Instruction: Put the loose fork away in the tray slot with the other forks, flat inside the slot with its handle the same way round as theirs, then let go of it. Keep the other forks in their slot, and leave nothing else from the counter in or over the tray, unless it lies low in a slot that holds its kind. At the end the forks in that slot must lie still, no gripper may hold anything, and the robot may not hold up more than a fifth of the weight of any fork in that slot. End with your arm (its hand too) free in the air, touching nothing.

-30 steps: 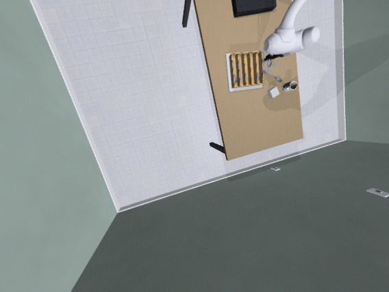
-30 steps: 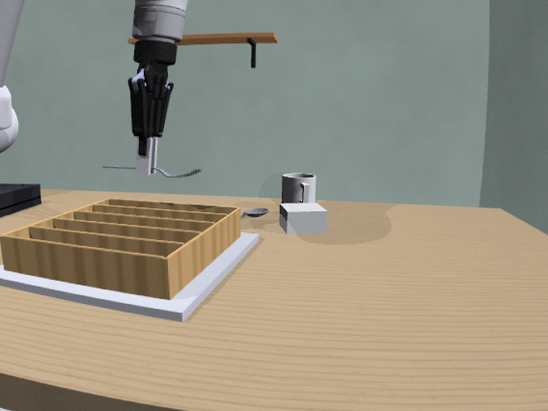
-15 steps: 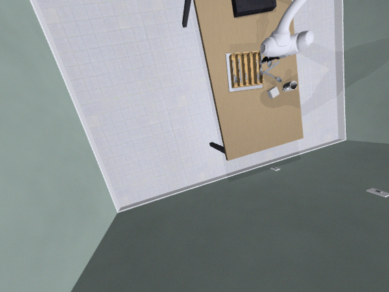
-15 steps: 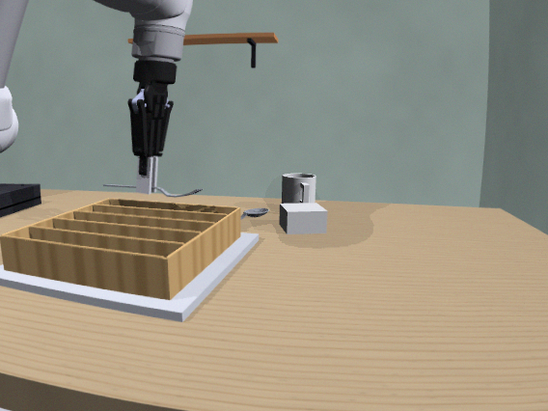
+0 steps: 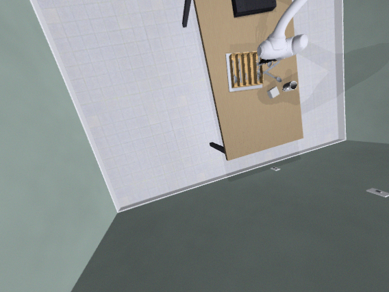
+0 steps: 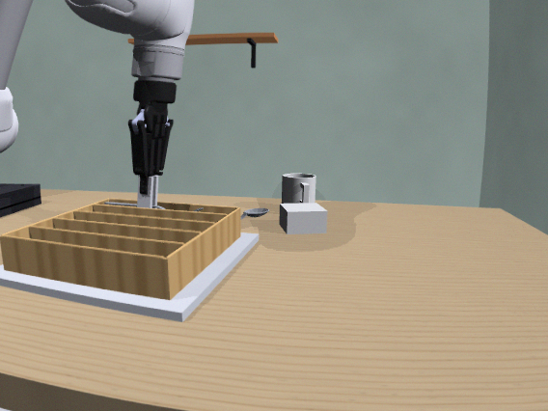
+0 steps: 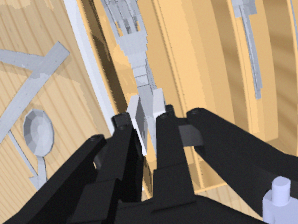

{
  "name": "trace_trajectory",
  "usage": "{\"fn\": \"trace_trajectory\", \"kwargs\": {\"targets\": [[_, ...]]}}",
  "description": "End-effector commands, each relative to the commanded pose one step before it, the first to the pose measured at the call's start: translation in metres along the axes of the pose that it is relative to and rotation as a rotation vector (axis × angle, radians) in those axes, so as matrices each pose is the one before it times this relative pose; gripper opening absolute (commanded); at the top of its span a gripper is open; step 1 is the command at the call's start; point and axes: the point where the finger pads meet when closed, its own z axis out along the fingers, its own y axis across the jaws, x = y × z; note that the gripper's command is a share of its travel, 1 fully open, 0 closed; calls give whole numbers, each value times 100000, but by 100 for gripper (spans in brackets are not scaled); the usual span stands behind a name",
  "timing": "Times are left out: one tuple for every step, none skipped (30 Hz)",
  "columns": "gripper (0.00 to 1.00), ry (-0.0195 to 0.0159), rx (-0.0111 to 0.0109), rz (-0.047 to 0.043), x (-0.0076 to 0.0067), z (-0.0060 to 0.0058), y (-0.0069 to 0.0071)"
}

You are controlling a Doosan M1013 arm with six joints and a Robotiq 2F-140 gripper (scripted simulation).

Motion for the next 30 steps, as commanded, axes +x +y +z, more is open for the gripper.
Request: {"fn": "trace_trajectory", "kwargs": {"targets": [[3,20,8,1,76,700,-1],[3,0,0,0,18,185,0],[3,0,0,0,17,176,0],[3,0,0,0,17,164,0],[3,0,0,0,15,154,0],[3,0,0,0,14,144,0],[3,0,0,0,13,132,0],[3,0,0,0,12,121,0],[3,0,0,0,0,0,0],[3,0,0,0,0,0,0],[3,0,0,0,11,111,0],[3,0,0,0,10,100,0],[3,0,0,0,9,89,0],[3,0,0,0,8,79,0],[3,0,0,0,7,69,0],[3,0,0,0,6,59,0],[3,0,0,0,5,50,0],[3,0,0,0,4,41,0],[3,0,0,0,3,33,0],[3,0,0,0,2,26,0],[3,0,0,0,2,19,0],[3,0,0,0,1,13,0],[3,0,0,0,1,8,0],[3,0,0,0,0,4,0],[3,0,0,0,0,2,0],[3,0,0,0,0,0,0],[3,0,0,0,0,0,0],[3,0,0,0,0,0,0],[3,0,0,0,0,0,0],[3,0,0,0,0,0,0]]}}
